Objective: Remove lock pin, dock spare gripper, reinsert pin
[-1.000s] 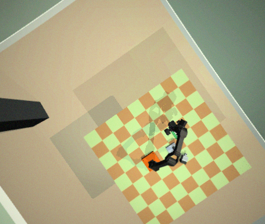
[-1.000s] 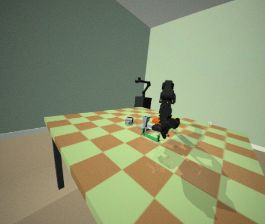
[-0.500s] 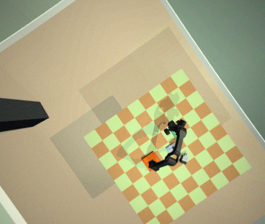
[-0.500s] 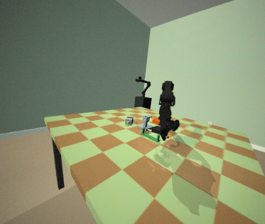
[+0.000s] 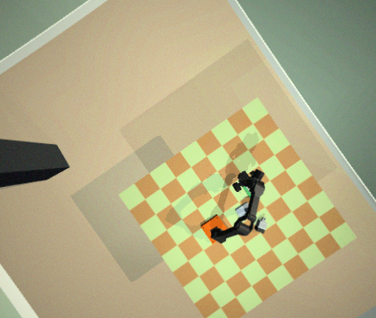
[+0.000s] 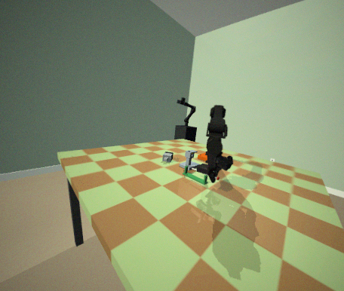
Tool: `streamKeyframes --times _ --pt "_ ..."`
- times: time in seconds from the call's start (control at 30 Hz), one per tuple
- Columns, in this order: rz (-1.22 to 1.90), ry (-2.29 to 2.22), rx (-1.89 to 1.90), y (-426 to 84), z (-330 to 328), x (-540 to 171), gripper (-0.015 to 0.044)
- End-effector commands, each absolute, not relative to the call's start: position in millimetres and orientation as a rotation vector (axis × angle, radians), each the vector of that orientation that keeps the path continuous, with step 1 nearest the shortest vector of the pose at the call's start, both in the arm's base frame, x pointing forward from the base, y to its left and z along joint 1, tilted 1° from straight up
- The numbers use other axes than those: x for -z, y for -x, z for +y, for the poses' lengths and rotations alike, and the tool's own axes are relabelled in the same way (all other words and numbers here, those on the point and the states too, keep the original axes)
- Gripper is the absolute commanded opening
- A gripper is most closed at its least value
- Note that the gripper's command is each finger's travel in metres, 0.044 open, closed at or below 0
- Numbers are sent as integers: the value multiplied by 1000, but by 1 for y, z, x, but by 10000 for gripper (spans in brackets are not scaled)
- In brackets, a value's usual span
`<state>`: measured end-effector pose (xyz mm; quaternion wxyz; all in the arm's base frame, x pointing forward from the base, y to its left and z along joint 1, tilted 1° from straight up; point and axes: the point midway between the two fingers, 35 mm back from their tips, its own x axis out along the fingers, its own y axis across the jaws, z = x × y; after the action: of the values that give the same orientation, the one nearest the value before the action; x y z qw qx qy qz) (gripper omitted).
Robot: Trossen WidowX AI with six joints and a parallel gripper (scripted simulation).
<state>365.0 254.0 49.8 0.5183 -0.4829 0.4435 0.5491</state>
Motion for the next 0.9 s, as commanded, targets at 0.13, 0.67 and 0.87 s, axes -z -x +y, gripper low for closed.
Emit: streamKeyframes --times 0.13,0.67,0.87 --pt "1064 1159 -1317 -365 254 -50 53" --pt "1073 1158 -1321 -362 253 -66 200" --pt "1081 1158 -1324 -360 251 -80 200"
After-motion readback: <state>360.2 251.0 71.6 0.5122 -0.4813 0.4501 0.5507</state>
